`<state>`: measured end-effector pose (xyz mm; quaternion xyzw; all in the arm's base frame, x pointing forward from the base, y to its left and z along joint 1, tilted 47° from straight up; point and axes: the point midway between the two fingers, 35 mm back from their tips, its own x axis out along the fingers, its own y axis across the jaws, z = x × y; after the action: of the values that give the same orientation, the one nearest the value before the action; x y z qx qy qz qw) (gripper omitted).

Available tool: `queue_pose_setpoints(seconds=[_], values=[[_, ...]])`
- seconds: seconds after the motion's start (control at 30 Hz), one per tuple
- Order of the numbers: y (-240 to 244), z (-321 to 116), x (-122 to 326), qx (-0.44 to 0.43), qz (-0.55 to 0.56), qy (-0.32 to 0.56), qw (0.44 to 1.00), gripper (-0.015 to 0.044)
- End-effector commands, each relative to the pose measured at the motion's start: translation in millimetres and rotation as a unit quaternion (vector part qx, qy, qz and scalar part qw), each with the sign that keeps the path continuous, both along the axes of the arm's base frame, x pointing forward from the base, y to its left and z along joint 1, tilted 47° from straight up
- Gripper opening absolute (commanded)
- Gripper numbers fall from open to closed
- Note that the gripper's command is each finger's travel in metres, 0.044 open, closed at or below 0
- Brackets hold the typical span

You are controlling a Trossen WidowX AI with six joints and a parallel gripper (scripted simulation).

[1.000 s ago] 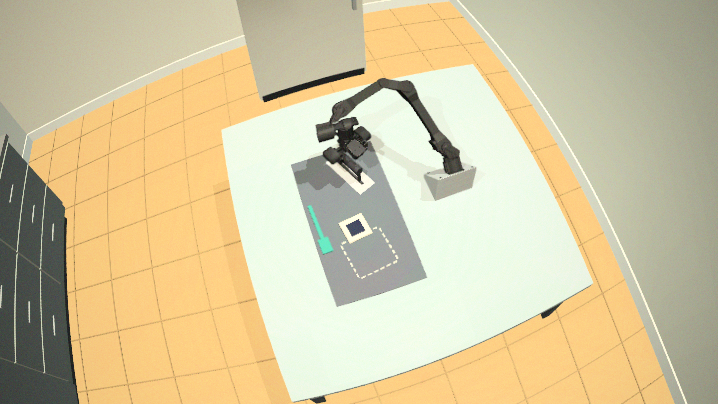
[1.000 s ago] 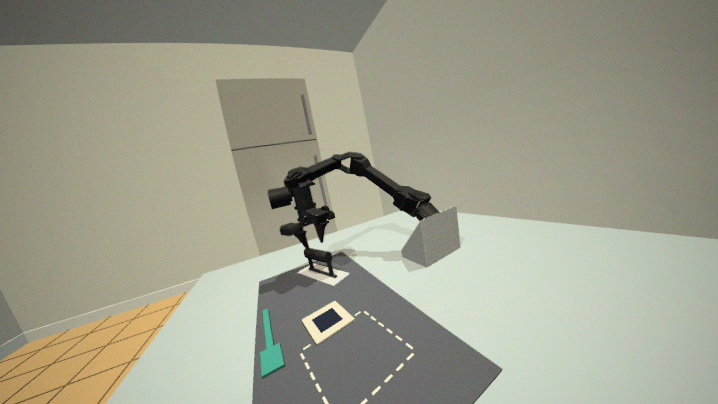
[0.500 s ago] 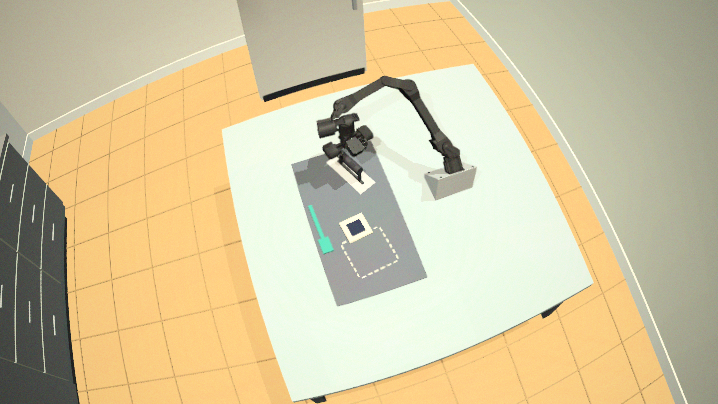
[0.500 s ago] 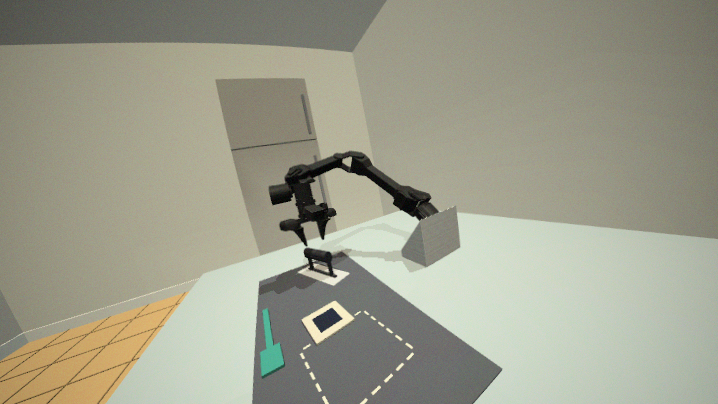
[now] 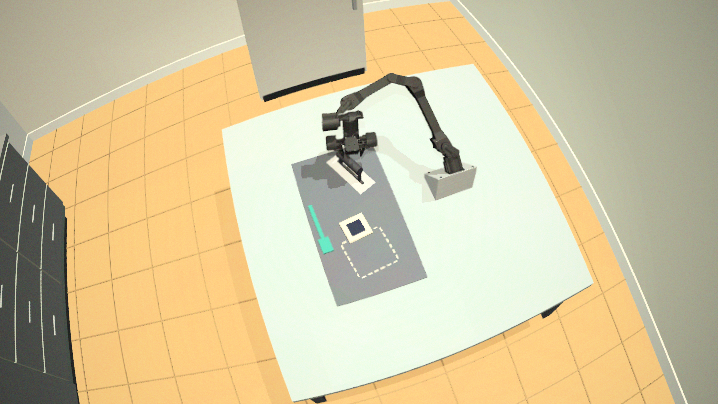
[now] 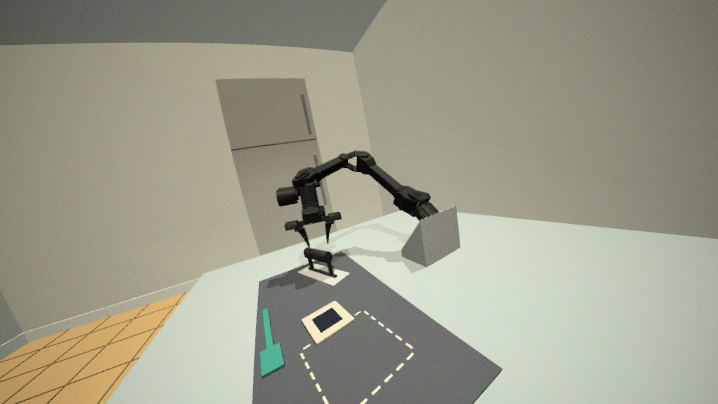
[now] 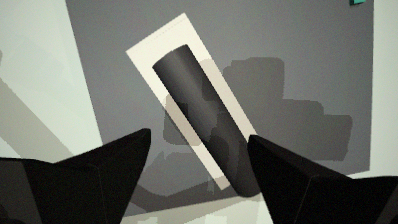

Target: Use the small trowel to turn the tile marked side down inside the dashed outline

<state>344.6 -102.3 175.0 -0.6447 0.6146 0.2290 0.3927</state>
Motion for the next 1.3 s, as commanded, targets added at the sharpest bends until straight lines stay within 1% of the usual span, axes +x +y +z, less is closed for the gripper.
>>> queue_pose_setpoints(seconds=[0.0,0.47,0.8,1.03,1.27], values=[[1,-4,-3,0.034,-0.045,-0.054,0.997,0.0300],[-3,-7,-3,0.125,-0.170,-0.203,0.956,0.0300],[-9,-15,-25,0.153,-0.242,-0.248,0.925,0.0300],[-11,-19,-26,0.203,-0.312,-0.310,0.875,0.0300],[-13,-21,-26,0.254,-0.380,-0.366,0.811,0.0300]])
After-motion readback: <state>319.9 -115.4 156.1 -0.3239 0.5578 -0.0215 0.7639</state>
